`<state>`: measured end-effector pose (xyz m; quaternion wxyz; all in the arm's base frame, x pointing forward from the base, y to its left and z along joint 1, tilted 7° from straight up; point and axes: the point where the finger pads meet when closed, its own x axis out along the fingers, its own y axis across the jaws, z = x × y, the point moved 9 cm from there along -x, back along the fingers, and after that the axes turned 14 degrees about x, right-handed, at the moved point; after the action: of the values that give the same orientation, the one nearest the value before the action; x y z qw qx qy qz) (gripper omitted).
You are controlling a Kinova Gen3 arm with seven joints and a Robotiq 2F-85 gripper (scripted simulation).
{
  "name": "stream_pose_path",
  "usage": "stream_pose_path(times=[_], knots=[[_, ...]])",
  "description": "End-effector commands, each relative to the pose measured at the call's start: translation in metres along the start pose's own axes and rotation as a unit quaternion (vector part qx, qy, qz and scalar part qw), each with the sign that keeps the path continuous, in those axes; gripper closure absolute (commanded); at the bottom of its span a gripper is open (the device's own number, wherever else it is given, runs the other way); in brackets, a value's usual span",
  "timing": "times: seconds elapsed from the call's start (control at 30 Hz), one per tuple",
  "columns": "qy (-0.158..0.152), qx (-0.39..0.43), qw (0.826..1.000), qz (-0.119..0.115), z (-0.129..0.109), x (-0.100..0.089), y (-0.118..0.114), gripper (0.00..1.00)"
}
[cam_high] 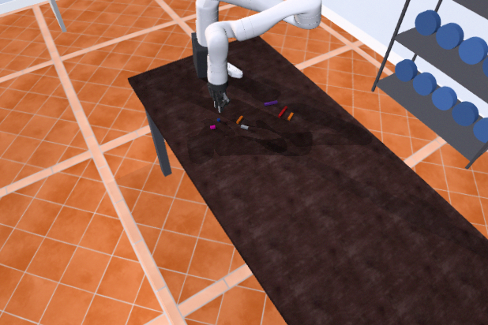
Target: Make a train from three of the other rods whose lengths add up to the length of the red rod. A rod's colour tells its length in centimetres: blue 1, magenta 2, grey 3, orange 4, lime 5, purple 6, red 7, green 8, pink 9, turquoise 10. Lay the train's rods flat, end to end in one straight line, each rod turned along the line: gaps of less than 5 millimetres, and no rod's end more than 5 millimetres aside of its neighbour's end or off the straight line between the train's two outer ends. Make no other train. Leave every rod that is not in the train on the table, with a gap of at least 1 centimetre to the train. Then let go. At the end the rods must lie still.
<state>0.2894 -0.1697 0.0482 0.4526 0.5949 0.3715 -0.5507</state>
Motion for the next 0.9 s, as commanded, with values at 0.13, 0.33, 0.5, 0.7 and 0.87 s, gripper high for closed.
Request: stream_pose_path(times=[0.13,0.33,0.5,0.7,0.87], knots=[[0.002,-0.002,1.0,0.002,0.0,0.005,0.0,0.76],[0.002,-0.003,1.0,0.001,0.0,0.012,0.001,0.76],[0.002,-0.003,1.0,0.001,0.0,0.019,0.001,0.76],[0.002,-0.003,1.0,0.001,0.0,0.026,0.0,0.76],[0.002,-0.003,1.0,0.001,0.001,0.033,0.0,0.76]])
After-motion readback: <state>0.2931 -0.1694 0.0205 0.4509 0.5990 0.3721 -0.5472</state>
